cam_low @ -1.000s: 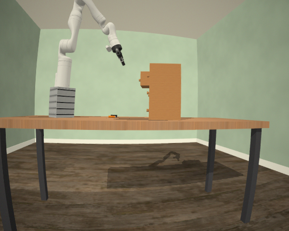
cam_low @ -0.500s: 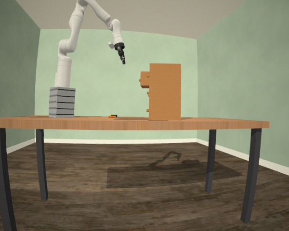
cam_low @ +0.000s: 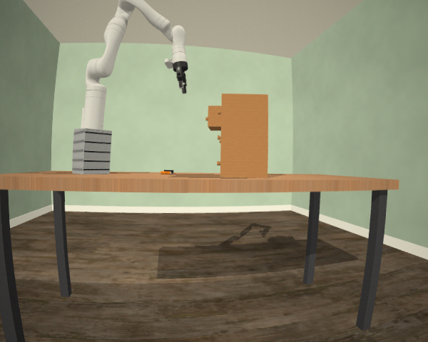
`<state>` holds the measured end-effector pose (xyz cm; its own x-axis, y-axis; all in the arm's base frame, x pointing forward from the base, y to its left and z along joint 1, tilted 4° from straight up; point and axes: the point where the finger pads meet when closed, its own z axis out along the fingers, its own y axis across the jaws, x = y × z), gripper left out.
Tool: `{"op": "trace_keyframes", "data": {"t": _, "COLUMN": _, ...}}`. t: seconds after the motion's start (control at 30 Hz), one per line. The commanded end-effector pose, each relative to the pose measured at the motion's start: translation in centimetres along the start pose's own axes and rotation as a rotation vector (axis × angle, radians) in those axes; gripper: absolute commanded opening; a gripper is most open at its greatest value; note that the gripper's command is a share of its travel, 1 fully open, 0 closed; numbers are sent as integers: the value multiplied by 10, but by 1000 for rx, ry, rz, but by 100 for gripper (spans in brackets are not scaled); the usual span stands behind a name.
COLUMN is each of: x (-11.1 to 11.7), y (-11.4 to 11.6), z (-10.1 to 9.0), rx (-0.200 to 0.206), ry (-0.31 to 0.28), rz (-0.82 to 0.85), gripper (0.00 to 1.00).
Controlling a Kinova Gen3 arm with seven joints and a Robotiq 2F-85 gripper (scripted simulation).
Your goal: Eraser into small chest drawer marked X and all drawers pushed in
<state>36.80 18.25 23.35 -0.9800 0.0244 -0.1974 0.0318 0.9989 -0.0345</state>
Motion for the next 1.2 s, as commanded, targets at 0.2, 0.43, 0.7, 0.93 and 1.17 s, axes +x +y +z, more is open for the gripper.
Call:
{"op": "trace_keyframes", "data": {"t": 0.2, "x": -7, "y": -5, "z": -1, "rx": 9, "ry": 48, "rz": 16, "gripper": 100}}
{"op": "trace_keyframes", "data": {"t": 0.43, "x": -7, "y": -5, "z": -3, "rx": 8, "ry": 82, "rz": 16, "gripper": 100}}
{"op": "trace_keyframes", "data": {"t": 0.7, "x": -7, "y": -5, "z": -4, "rx": 8, "ry": 113, "rz": 16, "gripper": 100}}
{"op": "trace_keyframes", "data": {"t": 0.93, "x": -7, "y": -5, "z": -5, "rx": 8, "ry": 126, "rz": 16, "gripper": 100}}
{"op": "trace_keyframes", "data": {"t": 1.17, "x": -7, "y": -5, "z": -5, "rx": 8, "ry": 136, "rz": 16, "gripper": 100}}
